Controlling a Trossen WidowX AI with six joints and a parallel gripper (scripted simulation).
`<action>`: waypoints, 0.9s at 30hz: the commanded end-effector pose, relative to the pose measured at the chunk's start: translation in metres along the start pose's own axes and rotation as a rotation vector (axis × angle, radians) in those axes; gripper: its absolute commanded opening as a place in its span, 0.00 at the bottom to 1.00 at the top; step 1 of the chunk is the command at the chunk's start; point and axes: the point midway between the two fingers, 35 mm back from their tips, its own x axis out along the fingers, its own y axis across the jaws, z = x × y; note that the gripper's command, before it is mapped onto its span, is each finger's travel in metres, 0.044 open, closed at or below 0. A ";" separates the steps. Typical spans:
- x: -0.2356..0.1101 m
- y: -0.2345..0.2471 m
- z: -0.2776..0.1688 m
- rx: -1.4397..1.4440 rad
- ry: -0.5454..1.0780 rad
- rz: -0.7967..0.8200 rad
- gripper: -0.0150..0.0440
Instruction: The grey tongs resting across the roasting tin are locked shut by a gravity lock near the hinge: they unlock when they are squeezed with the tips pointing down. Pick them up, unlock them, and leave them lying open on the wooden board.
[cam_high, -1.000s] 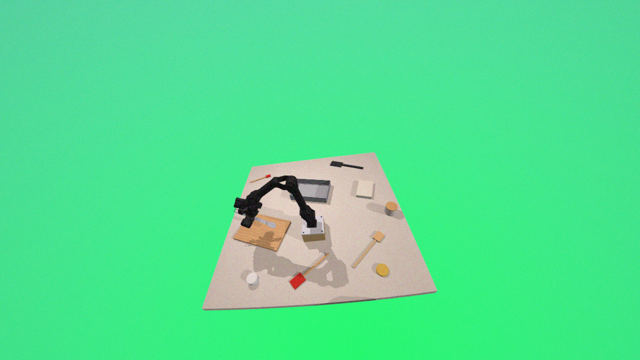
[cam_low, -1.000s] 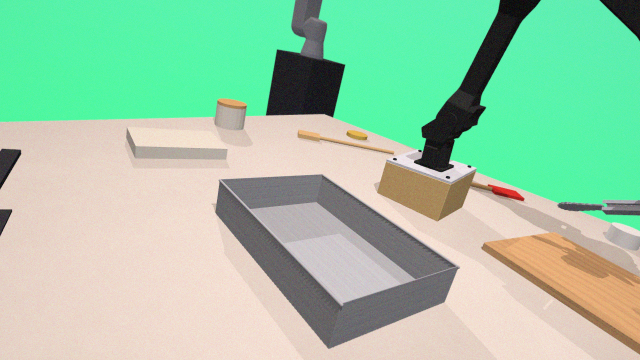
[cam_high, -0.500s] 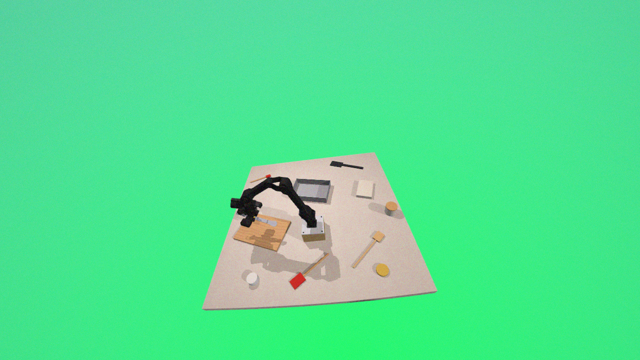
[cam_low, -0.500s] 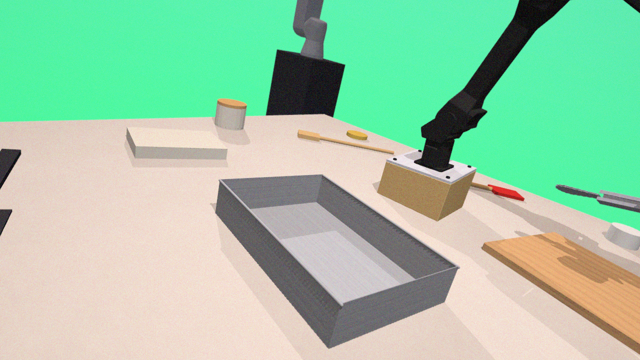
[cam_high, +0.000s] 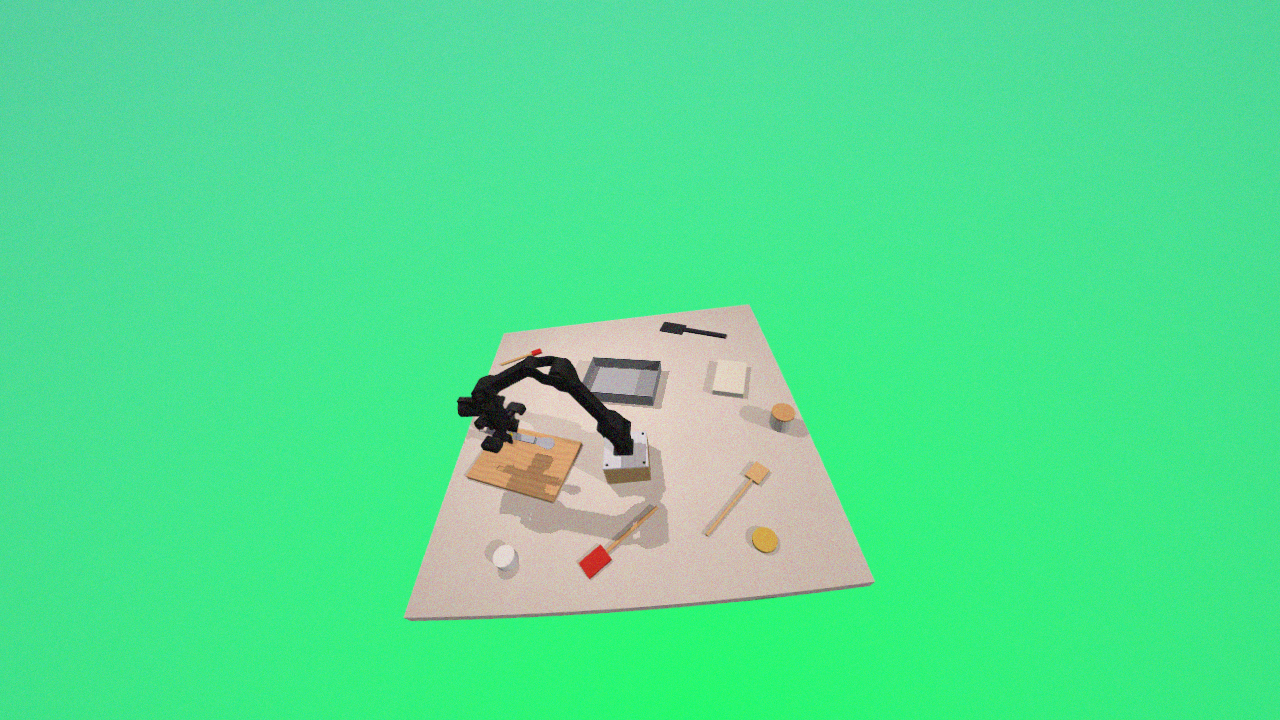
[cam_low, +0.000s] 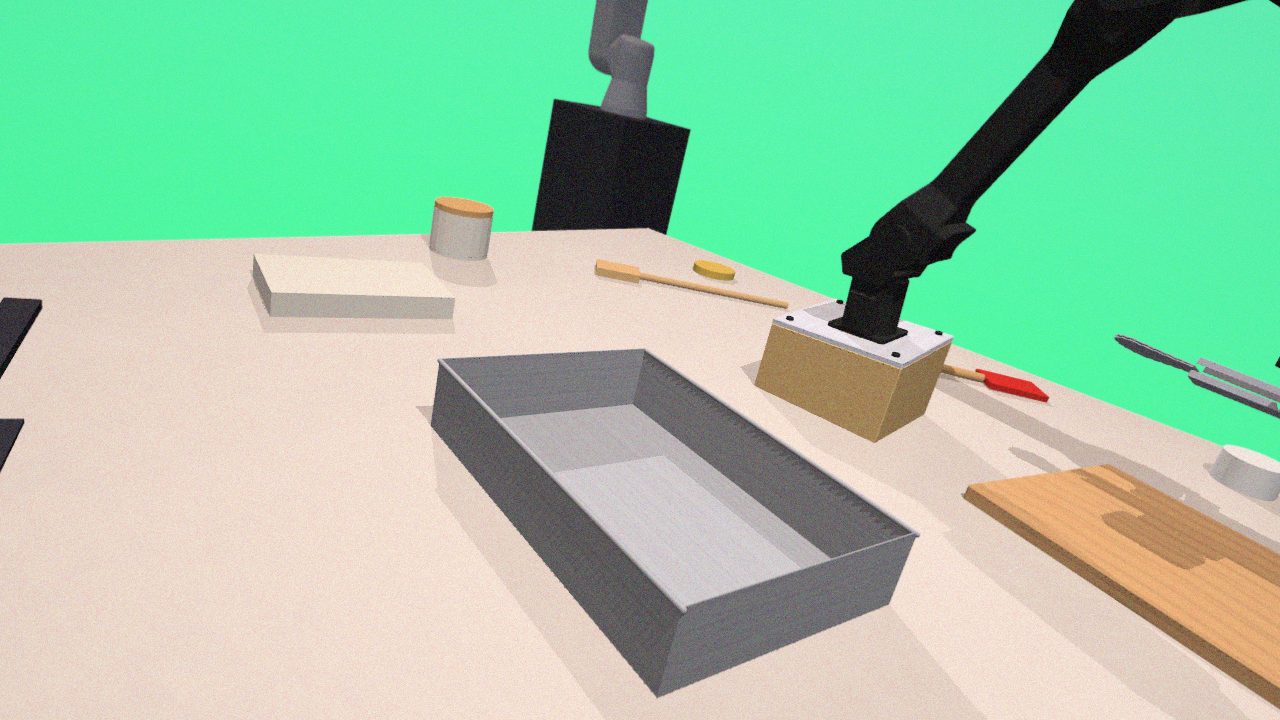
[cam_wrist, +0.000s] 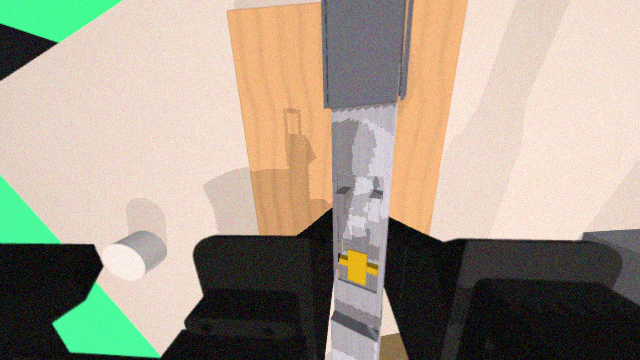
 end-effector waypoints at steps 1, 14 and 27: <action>-0.002 0.001 0.001 0.007 0.006 0.008 0.00; 0.011 0.001 0.002 0.007 0.006 0.008 0.00; 0.033 0.002 0.003 0.007 0.006 0.007 0.00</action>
